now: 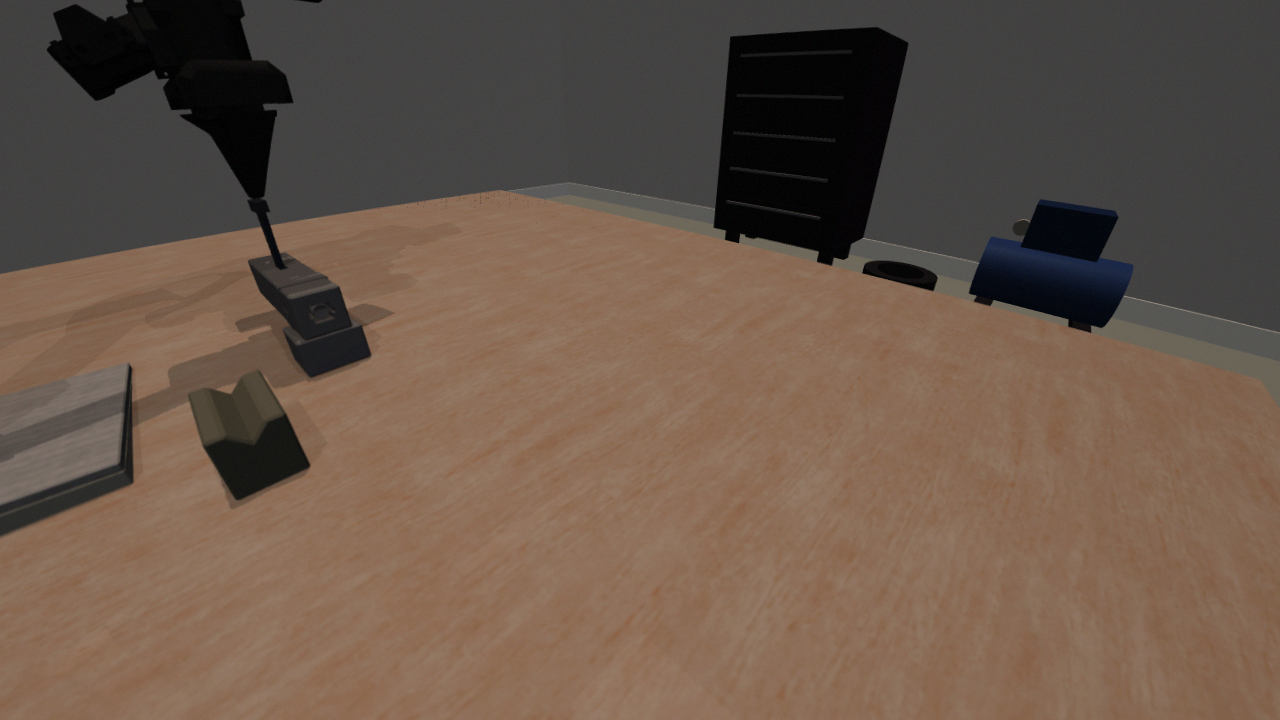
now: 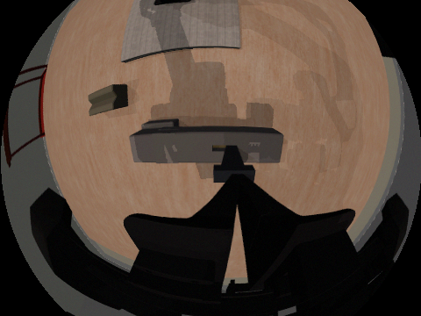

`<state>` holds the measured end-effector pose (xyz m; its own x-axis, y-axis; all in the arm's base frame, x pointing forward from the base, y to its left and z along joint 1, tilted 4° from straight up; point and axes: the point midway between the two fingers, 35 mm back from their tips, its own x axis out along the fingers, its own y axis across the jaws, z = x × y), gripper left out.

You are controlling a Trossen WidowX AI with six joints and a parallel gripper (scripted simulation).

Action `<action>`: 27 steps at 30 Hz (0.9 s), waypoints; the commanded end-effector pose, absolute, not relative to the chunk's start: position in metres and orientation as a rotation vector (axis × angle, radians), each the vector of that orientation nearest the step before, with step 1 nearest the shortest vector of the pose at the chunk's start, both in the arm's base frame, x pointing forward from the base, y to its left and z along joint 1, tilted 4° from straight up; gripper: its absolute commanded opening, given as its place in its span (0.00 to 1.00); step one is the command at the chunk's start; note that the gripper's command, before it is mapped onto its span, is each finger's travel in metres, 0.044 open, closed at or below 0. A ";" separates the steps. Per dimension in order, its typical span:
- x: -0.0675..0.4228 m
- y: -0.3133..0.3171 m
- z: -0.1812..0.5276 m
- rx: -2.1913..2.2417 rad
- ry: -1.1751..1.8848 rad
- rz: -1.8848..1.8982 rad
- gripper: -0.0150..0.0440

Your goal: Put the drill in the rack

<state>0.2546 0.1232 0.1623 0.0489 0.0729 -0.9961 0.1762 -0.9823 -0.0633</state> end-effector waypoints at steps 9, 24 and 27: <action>0.255 0.123 0.155 2.211 0.264 -2.100 0.25; 0.255 0.123 0.150 2.211 0.264 -2.100 0.25; 0.255 0.123 0.149 2.211 0.264 -2.100 0.25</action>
